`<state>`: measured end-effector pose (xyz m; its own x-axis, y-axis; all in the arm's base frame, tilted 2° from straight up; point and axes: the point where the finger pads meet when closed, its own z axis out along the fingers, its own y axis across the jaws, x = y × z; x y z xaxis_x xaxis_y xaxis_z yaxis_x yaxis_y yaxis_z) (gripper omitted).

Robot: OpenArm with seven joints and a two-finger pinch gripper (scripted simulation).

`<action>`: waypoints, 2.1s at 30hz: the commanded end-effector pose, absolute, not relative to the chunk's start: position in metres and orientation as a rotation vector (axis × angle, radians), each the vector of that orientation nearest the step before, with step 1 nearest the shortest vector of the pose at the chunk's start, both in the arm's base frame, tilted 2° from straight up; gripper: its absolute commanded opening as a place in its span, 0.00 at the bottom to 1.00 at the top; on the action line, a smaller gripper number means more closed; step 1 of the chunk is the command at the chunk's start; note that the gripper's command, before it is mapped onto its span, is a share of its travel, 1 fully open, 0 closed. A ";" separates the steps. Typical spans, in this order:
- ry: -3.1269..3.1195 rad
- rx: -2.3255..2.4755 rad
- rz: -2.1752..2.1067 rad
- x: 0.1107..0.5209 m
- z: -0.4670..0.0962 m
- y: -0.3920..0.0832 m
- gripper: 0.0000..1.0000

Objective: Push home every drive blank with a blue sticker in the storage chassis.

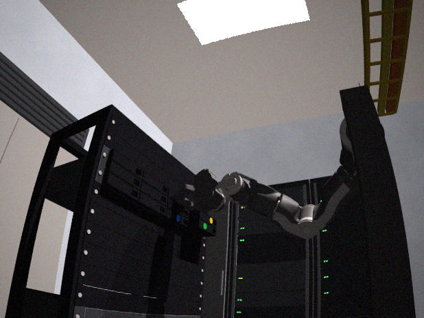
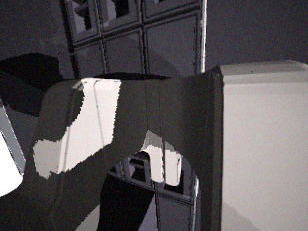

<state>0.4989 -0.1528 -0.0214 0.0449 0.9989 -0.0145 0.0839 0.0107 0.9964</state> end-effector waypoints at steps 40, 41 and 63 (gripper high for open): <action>1.232 1.221 1.172 0.500 -0.003 -0.142 0.00; 1.232 1.221 1.172 0.498 -0.003 -0.142 0.00; 1.230 1.220 1.172 0.396 0.002 -0.139 0.00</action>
<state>0.3958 -0.1372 0.0037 0.0015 0.9995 -0.0317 0.0174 0.0316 0.9993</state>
